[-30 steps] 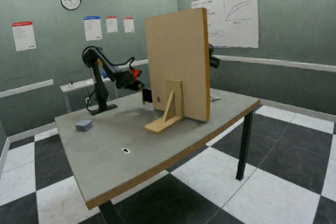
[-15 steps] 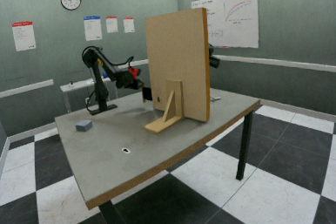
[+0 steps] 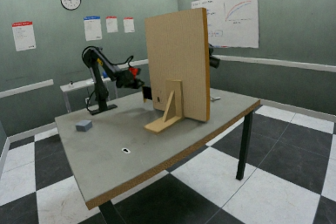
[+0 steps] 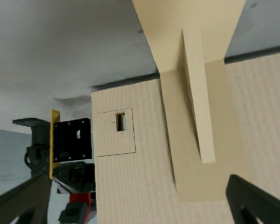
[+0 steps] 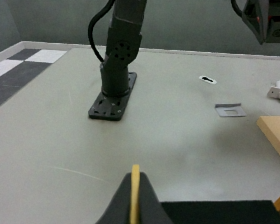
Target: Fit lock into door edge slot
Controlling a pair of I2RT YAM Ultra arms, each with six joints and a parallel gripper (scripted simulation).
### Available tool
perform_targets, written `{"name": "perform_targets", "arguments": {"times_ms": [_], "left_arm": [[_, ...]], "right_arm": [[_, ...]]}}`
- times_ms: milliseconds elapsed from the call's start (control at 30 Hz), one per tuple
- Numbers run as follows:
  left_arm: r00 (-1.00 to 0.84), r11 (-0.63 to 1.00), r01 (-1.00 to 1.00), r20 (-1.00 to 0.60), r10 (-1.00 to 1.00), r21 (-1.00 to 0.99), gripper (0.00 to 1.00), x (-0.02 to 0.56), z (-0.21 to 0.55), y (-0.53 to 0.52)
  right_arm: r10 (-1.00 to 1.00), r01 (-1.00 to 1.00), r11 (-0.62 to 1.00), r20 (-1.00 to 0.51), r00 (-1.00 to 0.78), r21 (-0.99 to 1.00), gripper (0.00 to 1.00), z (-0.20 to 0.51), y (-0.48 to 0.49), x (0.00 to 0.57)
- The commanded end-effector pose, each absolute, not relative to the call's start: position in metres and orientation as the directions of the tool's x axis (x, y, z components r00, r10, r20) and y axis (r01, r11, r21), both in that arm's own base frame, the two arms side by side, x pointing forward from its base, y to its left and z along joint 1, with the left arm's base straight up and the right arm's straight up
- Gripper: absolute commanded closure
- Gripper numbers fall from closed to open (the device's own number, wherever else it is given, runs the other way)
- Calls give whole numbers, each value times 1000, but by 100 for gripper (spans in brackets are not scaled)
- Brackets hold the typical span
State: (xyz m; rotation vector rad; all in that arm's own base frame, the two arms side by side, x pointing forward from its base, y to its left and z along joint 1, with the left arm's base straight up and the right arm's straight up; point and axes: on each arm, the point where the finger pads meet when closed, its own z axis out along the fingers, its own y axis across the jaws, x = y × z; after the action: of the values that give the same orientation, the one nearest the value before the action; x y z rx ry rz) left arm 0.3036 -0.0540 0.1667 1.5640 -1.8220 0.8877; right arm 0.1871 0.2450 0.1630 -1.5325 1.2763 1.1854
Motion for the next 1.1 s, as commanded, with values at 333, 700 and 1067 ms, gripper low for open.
{"name": "perform_targets", "arguments": {"times_ms": [333,700,1067], "left_arm": [[-160,108,-987,783,-601,-119,0,301,172,-58],[-160,108,-987,783,-601,-119,0,301,172,-58],[-160,108,-987,783,-601,-119,0,301,172,-58]], "right_arm": [[-153,-975,-196,-979,132,-101,100,197,248,190],[-150,-976,-198,-980,127,-96,100,197,247,190],[-141,-974,-198,-980,138,-109,100,200,247,191]]}}
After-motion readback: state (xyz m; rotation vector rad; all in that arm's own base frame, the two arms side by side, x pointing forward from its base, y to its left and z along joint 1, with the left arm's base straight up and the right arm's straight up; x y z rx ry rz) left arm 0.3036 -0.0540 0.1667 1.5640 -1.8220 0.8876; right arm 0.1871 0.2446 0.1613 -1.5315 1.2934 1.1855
